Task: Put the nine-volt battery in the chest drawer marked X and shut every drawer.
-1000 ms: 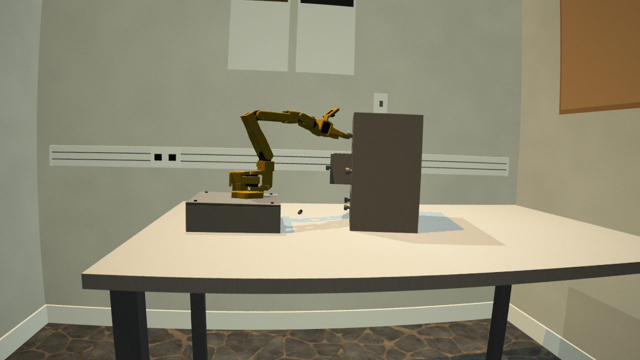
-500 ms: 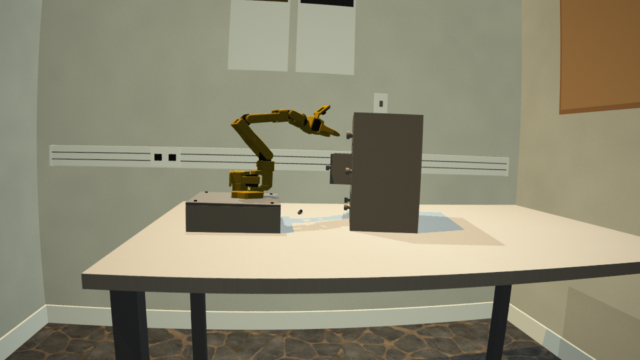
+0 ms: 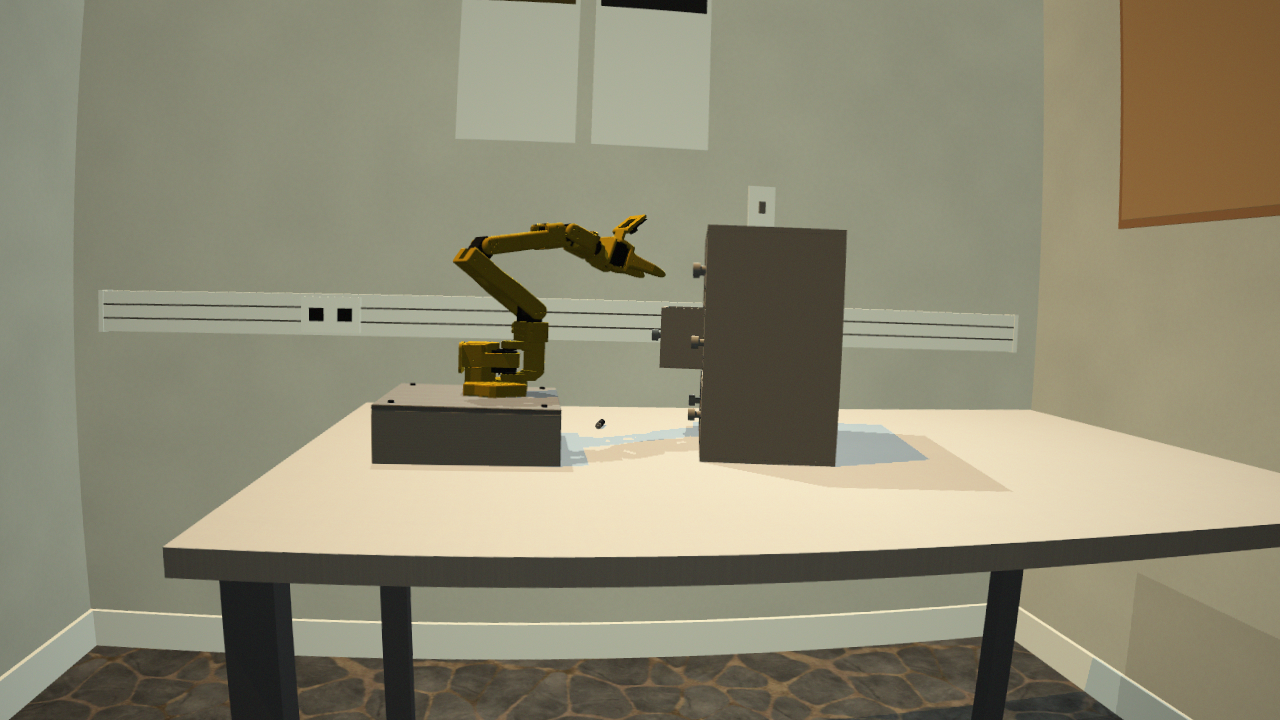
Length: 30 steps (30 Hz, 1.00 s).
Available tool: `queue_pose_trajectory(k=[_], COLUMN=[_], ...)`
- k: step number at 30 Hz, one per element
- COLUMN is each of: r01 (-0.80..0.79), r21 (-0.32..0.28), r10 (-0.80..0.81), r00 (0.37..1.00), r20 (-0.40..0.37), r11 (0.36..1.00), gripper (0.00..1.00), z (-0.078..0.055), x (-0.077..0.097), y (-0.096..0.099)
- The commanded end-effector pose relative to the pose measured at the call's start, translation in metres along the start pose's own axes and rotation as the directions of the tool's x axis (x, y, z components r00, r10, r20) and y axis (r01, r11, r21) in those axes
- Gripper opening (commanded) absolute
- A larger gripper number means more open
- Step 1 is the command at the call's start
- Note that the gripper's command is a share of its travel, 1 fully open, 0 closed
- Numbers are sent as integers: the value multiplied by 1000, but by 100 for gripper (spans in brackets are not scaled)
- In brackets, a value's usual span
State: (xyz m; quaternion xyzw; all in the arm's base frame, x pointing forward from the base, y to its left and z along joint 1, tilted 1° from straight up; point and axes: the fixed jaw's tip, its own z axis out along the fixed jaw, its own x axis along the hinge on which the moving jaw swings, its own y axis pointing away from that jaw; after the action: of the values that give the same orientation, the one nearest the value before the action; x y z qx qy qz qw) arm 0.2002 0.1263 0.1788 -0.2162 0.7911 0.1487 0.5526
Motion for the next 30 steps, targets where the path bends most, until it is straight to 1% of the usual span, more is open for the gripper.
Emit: queue_pose_trajectory(k=[1, 8, 9, 29, 30], r01=[32, 82, 86, 86, 83], r21=[-95, -263, -276, -276, -268], r10=[-30, -79, -83, -83, -80], r00=[999, 997, 996, 996, 997], r20=[15, 22, 23, 23, 22], r11=[995, 961, 957, 957, 960], gripper=[31, 28, 28, 21, 21], z=[-7, -19, -20, -20, -16], x=[13, 42, 44, 44, 45], y=[23, 60, 63, 63, 62])
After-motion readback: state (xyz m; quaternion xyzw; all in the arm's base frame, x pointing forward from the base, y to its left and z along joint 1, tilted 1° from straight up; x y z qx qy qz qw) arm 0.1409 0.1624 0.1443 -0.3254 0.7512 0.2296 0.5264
